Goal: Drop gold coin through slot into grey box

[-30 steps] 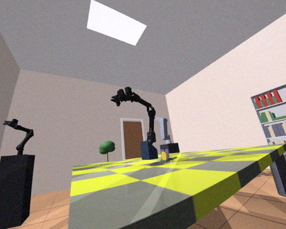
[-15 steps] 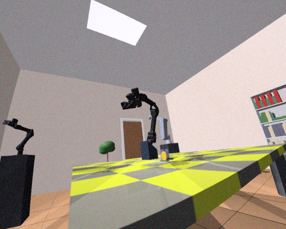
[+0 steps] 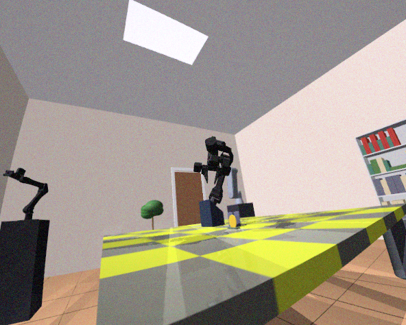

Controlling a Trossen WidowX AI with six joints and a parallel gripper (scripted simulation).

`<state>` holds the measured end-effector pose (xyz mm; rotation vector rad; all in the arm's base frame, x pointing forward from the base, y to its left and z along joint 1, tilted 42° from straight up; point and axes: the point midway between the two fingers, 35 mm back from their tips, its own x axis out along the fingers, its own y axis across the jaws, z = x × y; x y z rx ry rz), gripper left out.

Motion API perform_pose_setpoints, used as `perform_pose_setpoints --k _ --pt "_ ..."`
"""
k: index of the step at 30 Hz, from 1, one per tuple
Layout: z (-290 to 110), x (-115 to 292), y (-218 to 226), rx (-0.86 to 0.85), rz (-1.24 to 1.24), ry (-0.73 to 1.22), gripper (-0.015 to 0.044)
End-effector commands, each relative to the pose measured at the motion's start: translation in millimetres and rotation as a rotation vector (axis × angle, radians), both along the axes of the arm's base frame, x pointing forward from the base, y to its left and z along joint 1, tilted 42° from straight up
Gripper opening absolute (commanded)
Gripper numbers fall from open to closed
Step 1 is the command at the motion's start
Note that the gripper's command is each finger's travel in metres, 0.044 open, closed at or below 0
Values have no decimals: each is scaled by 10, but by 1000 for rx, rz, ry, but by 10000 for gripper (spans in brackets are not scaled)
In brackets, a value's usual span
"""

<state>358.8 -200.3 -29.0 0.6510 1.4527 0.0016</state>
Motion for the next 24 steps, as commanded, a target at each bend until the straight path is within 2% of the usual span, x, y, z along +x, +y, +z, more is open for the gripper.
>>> perform_pose_setpoints --k 1,5,12,16,24 --pt "-75 30 674 157 198 7 161" --pt "-83 3 1256 300 359 8 161" --pt "-83 -40 1282 307 366 8 161" --pt "-324 -56 1498 308 366 7 161" --pt "-451 -86 1604 309 366 7 161"
